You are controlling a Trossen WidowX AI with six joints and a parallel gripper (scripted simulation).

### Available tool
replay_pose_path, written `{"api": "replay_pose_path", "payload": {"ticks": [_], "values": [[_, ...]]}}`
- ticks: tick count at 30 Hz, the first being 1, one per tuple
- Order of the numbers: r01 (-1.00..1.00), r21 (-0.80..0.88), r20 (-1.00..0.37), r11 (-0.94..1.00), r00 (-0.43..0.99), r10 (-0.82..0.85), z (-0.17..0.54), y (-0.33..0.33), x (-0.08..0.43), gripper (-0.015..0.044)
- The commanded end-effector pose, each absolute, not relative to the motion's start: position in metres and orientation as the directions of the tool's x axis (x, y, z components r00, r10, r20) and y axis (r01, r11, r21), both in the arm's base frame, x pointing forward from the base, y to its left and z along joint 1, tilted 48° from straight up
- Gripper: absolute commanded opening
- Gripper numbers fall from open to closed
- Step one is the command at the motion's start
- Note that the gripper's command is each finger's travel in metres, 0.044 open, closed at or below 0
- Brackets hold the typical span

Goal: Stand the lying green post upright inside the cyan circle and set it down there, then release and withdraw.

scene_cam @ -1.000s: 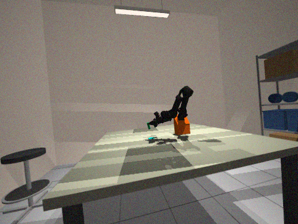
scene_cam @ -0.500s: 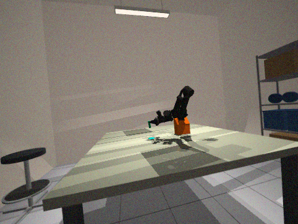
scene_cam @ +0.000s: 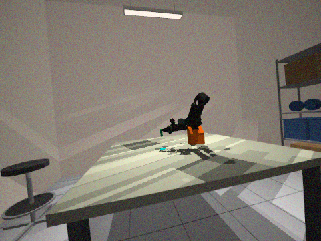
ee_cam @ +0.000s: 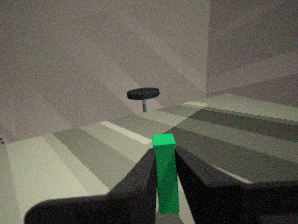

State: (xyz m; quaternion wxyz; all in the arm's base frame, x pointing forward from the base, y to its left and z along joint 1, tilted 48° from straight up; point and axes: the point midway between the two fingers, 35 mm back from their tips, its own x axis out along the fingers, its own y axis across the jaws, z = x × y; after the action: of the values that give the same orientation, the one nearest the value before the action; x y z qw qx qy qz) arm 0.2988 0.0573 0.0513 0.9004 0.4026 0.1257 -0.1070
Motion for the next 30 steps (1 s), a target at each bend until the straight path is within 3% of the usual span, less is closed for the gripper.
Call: {"api": "replay_pose_path", "payload": {"ticks": [1, 30], "values": [[0.292, 0.705, -0.306, 0.646, 0.947, -0.094, 0.053, 0.057, 0.298, 0.0023], [0.302, 0.688, -0.329, 0.66, 0.94, -0.087, 0.019, 0.096, 0.3, 0.0023]]}}
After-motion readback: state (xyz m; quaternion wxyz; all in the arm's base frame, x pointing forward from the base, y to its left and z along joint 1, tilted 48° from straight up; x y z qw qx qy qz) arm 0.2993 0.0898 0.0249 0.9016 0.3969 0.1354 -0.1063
